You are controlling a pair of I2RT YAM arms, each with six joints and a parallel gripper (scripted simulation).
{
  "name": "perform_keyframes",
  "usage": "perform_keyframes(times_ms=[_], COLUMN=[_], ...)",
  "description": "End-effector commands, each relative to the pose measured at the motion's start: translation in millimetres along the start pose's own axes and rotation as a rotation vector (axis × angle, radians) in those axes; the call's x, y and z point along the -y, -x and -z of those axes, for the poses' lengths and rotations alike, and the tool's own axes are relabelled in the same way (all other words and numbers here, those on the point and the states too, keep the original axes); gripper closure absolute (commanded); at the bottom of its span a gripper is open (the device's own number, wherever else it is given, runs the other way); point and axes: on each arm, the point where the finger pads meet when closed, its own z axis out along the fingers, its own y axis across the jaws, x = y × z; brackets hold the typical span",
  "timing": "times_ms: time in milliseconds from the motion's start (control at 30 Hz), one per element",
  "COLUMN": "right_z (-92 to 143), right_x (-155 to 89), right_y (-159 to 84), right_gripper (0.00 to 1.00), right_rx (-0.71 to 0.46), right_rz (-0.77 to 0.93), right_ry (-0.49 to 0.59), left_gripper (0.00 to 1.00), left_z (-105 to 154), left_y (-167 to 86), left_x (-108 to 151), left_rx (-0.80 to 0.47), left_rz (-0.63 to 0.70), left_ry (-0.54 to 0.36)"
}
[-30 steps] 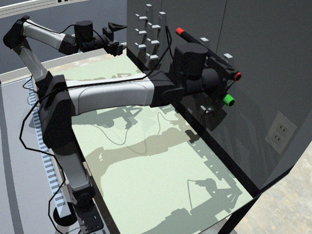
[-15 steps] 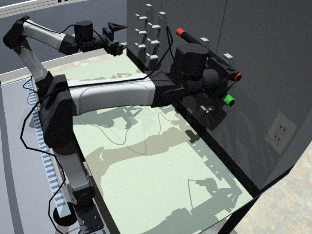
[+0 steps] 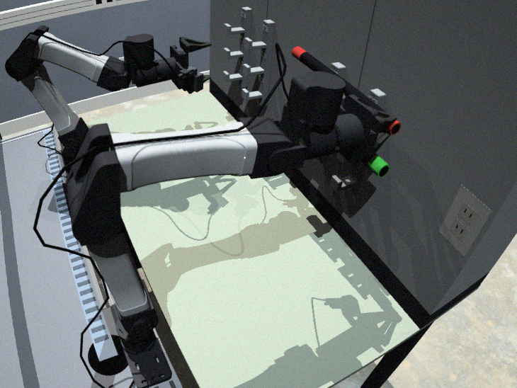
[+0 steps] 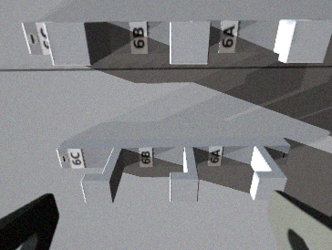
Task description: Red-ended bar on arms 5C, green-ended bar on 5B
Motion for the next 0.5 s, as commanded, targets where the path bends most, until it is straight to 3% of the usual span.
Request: perform_keyframes(times_ms=[0,467], right_z=[-2.7,-3.2], right_x=[22.7,16.5], right_y=[-3.7,-3.6], right_gripper=[1.0,1.0], right_rx=[-0.006,-0.006], right_rz=[-0.014,-0.014], right_ry=[-0.08,-0.08], left_gripper=[0.0,0.0], left_z=[4.8,4.8], left_y=[-1.7,-1.7], left_x=[1.7,1.7], left_rx=[0.008,0.008], left_rz=[0.009,0.009], left_ry=[0.0,0.0])
